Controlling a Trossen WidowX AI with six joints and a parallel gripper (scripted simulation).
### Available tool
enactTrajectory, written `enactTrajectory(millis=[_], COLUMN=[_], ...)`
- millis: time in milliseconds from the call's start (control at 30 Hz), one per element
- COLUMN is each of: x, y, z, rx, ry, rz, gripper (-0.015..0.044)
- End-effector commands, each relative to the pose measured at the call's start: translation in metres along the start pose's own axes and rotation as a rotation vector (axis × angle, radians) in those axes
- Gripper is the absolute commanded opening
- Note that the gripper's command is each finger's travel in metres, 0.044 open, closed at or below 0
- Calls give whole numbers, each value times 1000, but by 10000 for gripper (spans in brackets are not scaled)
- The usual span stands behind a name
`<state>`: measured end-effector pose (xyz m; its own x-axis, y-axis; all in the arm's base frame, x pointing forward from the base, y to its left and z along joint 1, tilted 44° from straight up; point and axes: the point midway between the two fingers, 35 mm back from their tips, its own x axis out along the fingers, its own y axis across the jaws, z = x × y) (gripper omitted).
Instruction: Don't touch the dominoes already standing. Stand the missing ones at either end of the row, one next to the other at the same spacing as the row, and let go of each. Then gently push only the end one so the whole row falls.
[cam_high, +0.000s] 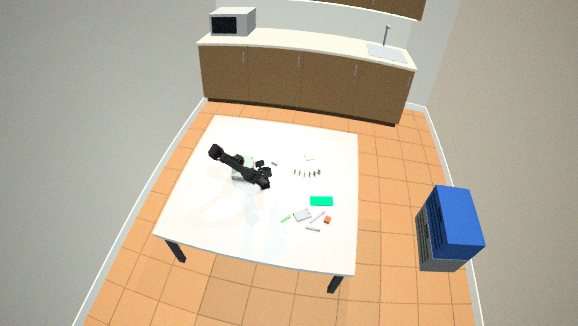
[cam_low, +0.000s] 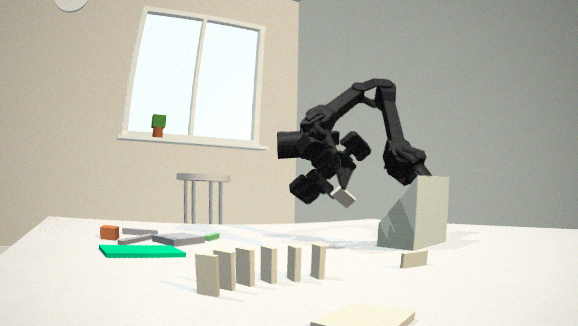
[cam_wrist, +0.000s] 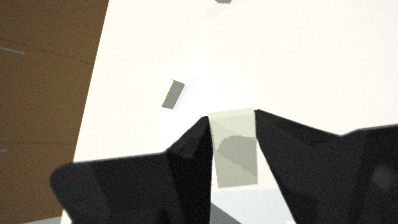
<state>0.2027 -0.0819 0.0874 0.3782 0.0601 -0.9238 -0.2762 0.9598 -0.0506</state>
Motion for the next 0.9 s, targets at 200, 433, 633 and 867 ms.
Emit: enactTrajectory(millis=[200, 433, 633, 867], x=[-5, -12, -20, -30], y=[-5, -9, -13, -15], z=[4, 6, 7, 6], rx=[-80, -153, -228, -329], ry=[-227, -375, -494, -619], rz=[-18, -65, -127, -221], gripper=[107, 107, 107, 107])
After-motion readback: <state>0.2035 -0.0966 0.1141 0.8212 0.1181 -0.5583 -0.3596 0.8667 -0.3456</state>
